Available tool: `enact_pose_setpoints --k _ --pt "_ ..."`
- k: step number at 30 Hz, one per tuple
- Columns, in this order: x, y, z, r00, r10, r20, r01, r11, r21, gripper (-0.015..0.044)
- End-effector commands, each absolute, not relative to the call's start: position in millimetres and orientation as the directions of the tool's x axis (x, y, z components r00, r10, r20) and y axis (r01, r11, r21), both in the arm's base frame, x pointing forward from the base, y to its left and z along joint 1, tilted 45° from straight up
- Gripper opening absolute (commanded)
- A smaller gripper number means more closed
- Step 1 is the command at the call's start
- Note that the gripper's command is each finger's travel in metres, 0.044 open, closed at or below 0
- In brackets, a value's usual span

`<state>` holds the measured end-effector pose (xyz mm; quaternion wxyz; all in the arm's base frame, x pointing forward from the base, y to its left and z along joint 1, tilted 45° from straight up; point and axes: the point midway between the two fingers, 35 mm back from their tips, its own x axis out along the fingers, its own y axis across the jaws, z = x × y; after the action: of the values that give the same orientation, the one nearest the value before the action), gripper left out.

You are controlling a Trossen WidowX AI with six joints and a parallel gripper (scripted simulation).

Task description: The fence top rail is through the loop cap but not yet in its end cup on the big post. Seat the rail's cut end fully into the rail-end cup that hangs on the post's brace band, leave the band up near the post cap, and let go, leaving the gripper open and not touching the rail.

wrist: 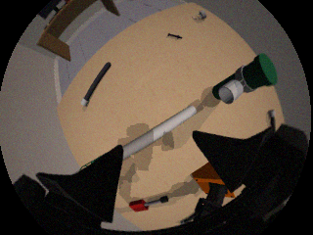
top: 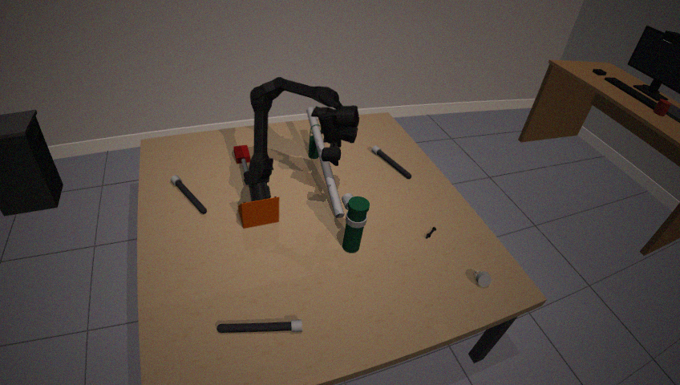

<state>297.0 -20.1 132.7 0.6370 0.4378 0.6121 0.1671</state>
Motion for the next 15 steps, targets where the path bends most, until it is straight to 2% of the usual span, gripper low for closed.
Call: enact_pose_setpoints --k 1,7,9,15 --pt "299.7 9.3 113.2 0.019 0.732 -0.681 0.804 0.394 0.445 0.044" --pt "299.0 34.4 97.2 -0.125 0.69 -0.713 0.982 0.188 0.01 0.044" --pt "298.8 36.9 95.6 -0.139 0.684 -0.716 0.987 0.152 -0.046 0.044" --pt "298.8 37.2 95.4 -0.14 0.684 -0.716 0.988 0.147 -0.053 0.044"
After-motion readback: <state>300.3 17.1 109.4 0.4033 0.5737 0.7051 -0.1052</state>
